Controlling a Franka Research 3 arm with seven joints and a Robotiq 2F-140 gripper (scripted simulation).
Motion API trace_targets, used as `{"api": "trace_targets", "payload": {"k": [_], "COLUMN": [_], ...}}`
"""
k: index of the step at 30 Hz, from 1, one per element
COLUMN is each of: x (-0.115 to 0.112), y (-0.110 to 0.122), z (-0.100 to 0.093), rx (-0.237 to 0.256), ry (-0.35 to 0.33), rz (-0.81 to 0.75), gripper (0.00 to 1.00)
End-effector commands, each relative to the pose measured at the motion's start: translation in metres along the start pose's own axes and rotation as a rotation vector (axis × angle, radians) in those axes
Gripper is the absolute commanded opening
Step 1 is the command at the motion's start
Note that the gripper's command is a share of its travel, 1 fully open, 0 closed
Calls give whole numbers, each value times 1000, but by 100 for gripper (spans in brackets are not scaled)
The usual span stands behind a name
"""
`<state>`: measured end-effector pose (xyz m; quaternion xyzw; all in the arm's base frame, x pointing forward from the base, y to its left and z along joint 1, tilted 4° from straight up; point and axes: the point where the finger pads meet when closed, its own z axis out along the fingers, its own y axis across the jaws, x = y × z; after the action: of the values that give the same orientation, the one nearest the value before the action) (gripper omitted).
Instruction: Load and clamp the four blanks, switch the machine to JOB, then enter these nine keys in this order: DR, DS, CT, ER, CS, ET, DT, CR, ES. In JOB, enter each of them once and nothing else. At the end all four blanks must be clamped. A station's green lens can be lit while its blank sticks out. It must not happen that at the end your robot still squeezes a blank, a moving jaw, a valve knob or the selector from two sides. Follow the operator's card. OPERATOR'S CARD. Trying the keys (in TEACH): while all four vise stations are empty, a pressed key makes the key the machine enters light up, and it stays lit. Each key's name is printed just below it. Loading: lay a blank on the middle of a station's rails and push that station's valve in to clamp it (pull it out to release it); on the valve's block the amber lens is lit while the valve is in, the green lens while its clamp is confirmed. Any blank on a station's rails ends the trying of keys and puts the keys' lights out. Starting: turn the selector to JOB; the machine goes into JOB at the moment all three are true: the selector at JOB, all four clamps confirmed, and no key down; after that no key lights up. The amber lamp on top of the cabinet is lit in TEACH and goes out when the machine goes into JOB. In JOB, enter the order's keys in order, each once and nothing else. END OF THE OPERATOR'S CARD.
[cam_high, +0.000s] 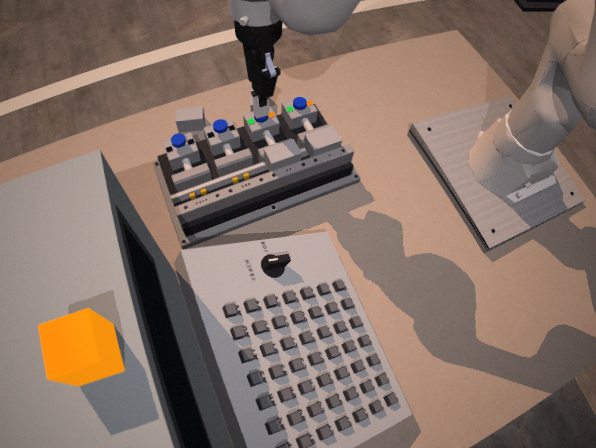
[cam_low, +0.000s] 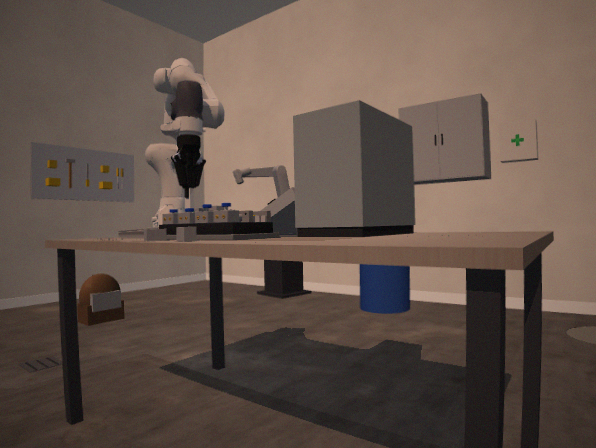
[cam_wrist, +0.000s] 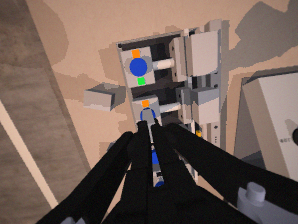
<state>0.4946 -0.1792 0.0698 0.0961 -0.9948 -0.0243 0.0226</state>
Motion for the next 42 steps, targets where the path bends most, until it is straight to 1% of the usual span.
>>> {"api": "trace_targets", "payload": {"k": [1, 32, 42], "x": [-1, -1, -1], "y": [1, 1, 1], "z": [5, 7, -4], "rx": [-1, -1, -1], "ry": [-1, -1, -1], "rz": [-5, -5, -5], "gripper": [0, 0, 0]}}
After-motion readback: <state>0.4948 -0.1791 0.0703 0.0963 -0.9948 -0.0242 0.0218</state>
